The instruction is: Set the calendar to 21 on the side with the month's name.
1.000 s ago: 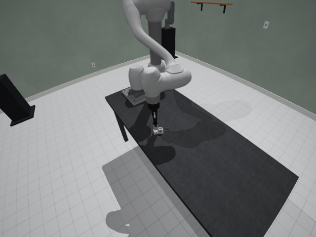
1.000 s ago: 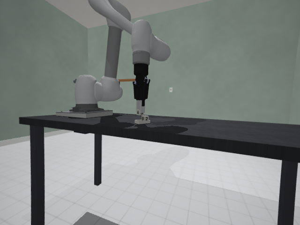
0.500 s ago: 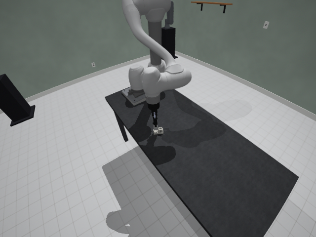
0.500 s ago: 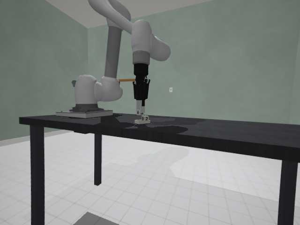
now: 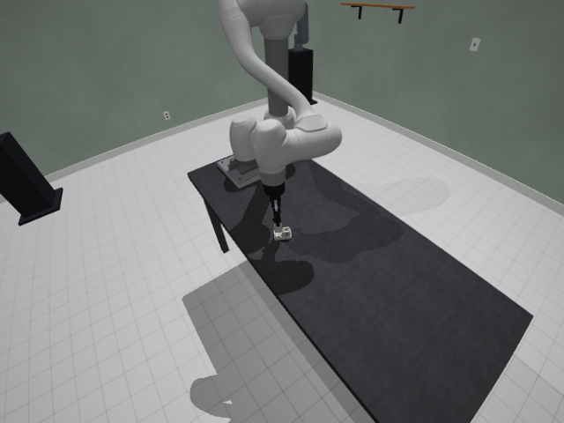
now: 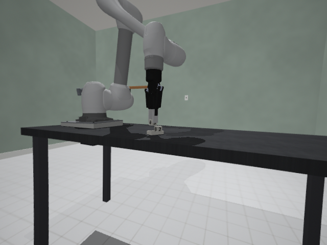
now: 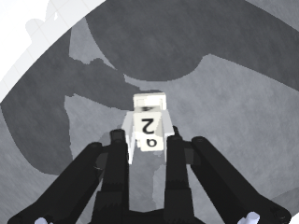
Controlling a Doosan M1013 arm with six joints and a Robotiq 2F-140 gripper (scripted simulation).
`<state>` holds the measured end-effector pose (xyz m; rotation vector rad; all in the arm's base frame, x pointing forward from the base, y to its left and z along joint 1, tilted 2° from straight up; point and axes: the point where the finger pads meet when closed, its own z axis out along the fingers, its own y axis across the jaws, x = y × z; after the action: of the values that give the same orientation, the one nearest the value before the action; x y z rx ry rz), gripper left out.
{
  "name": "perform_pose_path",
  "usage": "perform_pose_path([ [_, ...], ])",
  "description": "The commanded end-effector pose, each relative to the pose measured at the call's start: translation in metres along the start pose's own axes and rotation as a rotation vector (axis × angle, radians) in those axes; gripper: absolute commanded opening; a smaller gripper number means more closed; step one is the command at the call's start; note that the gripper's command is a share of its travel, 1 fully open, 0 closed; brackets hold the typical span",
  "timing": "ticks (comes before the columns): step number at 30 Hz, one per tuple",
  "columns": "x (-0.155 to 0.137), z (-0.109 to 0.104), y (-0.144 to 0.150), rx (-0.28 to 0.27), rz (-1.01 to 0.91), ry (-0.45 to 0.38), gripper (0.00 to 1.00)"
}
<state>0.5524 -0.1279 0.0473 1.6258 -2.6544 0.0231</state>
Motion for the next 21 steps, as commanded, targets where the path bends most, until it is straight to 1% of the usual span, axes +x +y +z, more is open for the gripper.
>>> perform_pose_path([
  [1,0.0048,0.0041,0.0024,-0.005,-0.001,0.006,0.24],
  [21,0.0042,0.0041,0.0042,-0.005,-0.002,0.006,0.24],
])
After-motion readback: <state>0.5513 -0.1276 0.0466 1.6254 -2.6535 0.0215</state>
